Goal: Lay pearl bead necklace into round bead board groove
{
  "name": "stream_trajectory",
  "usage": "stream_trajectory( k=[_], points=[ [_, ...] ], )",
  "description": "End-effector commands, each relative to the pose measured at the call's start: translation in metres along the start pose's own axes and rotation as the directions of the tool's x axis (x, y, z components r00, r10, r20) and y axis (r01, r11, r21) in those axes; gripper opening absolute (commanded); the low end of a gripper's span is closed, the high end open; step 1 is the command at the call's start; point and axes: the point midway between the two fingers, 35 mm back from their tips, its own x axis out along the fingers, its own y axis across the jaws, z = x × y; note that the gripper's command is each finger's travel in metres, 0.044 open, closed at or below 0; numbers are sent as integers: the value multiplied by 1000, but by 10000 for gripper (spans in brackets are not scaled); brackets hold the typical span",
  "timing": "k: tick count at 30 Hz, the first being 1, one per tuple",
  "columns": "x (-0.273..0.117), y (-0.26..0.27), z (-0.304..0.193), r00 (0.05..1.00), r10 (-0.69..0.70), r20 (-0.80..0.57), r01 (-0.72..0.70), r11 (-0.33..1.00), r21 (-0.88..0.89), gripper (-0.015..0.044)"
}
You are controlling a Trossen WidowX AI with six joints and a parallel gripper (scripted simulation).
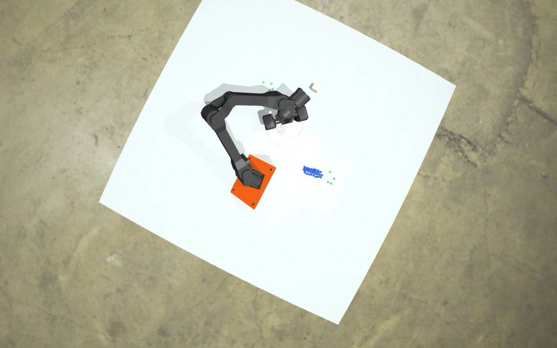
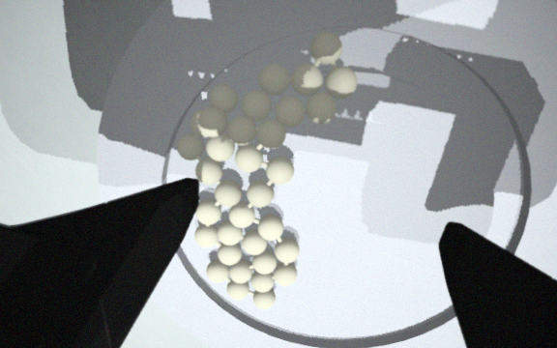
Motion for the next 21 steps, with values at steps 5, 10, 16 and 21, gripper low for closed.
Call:
stream_trajectory(
  k=[5, 10, 16, 21],
  points=[
    [-20, 18, 22, 1000, -8, 1, 6, 784, 621, 380],
    [-28, 27, 30, 1000, -7, 1, 3, 558, 830, 380],
    [-28, 27, 30, 1000, -7, 1, 3, 558, 830, 380],
    [-28, 27, 30, 1000, -7, 1, 3, 558, 830, 380]
  ],
)
